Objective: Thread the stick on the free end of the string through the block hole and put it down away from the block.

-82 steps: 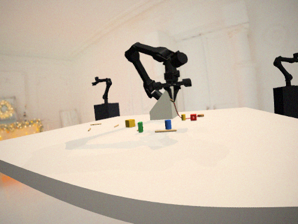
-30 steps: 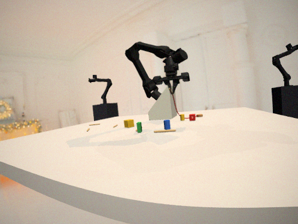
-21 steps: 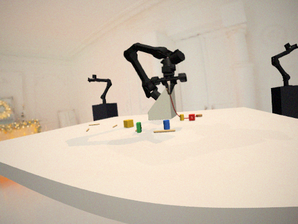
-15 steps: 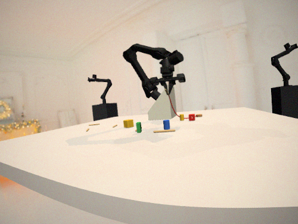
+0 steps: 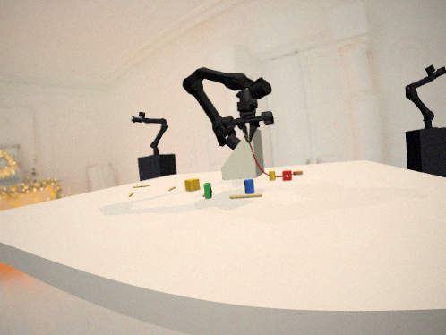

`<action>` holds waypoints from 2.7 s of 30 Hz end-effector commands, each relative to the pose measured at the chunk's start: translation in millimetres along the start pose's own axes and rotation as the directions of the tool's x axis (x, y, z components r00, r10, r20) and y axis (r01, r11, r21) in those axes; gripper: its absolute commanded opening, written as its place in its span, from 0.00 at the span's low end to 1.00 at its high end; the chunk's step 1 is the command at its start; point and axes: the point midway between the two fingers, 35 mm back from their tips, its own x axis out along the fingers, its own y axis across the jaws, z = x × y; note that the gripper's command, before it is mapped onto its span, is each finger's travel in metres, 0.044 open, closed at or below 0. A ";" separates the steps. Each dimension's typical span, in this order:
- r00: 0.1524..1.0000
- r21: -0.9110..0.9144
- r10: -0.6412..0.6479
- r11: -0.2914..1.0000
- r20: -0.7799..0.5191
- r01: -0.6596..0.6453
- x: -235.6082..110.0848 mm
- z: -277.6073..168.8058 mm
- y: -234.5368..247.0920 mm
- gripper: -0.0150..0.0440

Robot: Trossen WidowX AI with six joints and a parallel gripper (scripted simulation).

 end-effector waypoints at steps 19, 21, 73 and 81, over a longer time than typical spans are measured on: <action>1.000 -0.001 0.000 1.000 -0.007 0.000 -11.3 -36.5 -22.2 0.25; 1.000 -0.001 0.000 1.000 -0.007 0.000 -12.0 -39.6 -24.3 0.25; 0.996 -0.017 0.013 1.000 -0.085 -0.015 -8.4 -44.6 18.9 0.25; 0.995 -0.016 0.015 1.000 -0.099 -0.016 -6.9 -45.5 27.4 0.25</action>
